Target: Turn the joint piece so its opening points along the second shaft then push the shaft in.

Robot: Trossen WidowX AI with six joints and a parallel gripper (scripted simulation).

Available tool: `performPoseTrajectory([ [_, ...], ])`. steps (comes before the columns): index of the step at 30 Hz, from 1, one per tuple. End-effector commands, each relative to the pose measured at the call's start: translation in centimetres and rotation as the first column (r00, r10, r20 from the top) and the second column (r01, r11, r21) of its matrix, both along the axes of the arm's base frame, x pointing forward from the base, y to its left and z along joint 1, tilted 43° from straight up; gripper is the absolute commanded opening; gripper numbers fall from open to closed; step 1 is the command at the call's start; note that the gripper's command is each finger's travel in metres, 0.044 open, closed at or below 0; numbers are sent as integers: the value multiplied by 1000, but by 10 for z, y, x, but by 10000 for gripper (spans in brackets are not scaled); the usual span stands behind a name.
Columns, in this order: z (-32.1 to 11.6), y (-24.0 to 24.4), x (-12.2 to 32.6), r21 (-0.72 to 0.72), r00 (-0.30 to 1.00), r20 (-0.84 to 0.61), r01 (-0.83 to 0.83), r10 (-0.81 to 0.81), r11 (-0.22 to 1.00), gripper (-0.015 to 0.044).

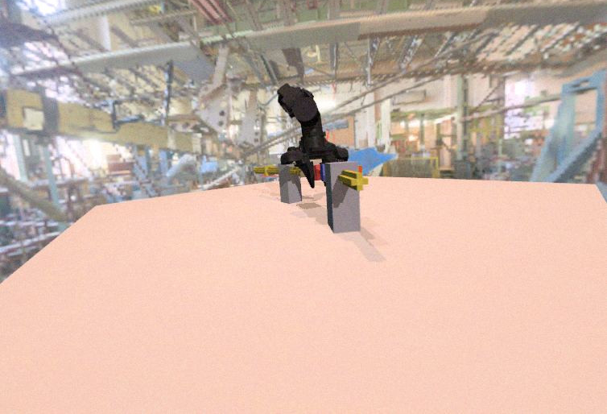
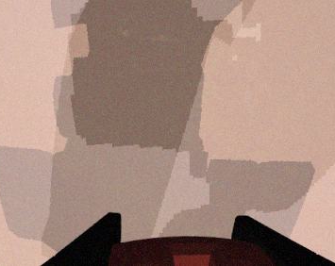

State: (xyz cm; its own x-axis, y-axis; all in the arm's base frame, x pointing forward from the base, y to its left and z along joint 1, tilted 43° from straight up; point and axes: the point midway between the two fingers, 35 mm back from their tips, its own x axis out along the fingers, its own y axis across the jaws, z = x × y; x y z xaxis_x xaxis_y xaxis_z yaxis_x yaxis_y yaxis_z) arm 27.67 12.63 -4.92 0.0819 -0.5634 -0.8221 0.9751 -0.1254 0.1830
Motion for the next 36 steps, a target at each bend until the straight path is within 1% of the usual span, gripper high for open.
performPoseTrajectory([
  [1,0,-1,0,-6,1000,-1,-5,5,1000,182],
  [25,0,-1,0,-6,1000,-1,-5,5,1000,182],
  [26,0,0,0,0,1000,0,0,0,1000,156],
  [27,0,0,0,0,1000,0,0,0,1000,147],
  [32,0,0,0,0,1000,0,0,0,1000,147],
  [36,0,0,0,0,1000,0,0,0,1000,42],
])
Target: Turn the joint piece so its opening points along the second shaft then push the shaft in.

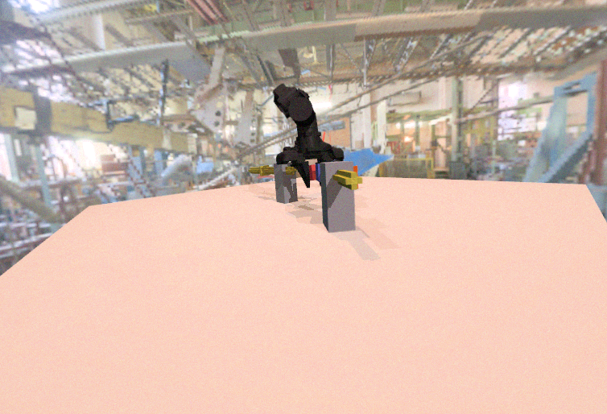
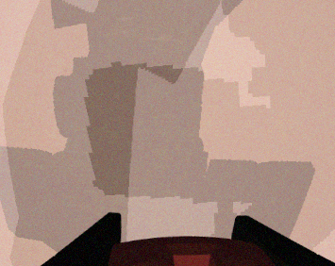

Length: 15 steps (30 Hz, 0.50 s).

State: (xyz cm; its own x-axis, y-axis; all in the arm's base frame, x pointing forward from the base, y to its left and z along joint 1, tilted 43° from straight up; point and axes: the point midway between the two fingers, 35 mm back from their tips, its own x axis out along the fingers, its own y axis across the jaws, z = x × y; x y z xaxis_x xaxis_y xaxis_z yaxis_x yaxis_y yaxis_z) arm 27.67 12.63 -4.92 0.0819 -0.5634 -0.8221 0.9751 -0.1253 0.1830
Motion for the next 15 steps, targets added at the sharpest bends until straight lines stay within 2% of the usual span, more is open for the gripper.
performPoseTrajectory([
  [1,0,0,0,0,1000,0,0,0,1000,16],
  [2,0,0,0,0,1000,0,0,0,1000,0],
  [8,0,0,0,-8,1000,-8,-7,6,1000,0],
  [15,4,2,5,-85,995,-79,-70,63,994,0],
])
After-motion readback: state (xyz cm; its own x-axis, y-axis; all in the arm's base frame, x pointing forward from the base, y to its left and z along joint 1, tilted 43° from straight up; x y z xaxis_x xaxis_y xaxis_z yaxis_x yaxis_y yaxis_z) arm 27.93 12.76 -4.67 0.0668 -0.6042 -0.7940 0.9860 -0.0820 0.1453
